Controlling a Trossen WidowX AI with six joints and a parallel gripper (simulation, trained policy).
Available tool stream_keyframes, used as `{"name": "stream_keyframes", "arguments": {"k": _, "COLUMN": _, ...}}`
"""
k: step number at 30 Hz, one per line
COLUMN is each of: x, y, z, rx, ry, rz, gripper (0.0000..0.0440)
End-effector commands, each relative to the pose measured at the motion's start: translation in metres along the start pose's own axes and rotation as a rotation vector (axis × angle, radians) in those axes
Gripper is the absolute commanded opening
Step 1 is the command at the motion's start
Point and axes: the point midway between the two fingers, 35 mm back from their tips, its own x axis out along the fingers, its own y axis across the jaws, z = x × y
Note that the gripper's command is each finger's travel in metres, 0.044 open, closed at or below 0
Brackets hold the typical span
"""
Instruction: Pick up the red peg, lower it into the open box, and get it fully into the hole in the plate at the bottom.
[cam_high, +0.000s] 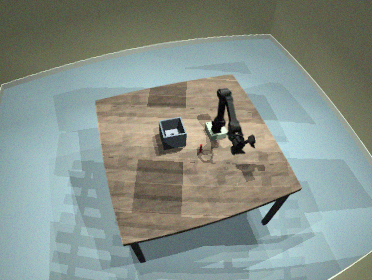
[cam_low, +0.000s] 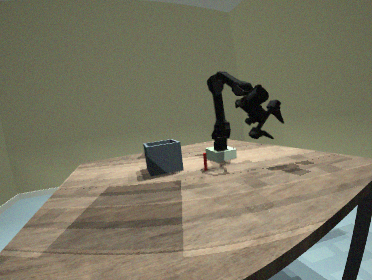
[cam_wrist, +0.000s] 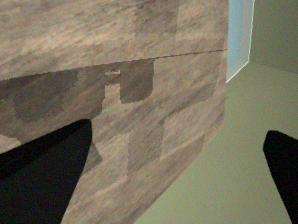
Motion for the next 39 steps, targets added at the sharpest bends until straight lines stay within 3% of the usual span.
{"name": "stream_keyframes", "arguments": {"k": 1, "x": 0.0, "y": 0.003, "z": -0.001, "rx": 0.031, "ry": 0.006, "rz": 0.015, "gripper": 0.042}}
{"name": "stream_keyframes", "arguments": {"k": 4, "x": -0.001, "y": 0.013, "z": -0.004, "rx": 0.128, "ry": 0.025, "rz": 0.05, "gripper": 0.044}}
{"name": "stream_keyframes", "arguments": {"k": 39, "x": -0.034, "y": 0.1, "z": -0.018, "rx": 1.282, "ry": 0.352, "rz": 0.263, "gripper": 0.044}}
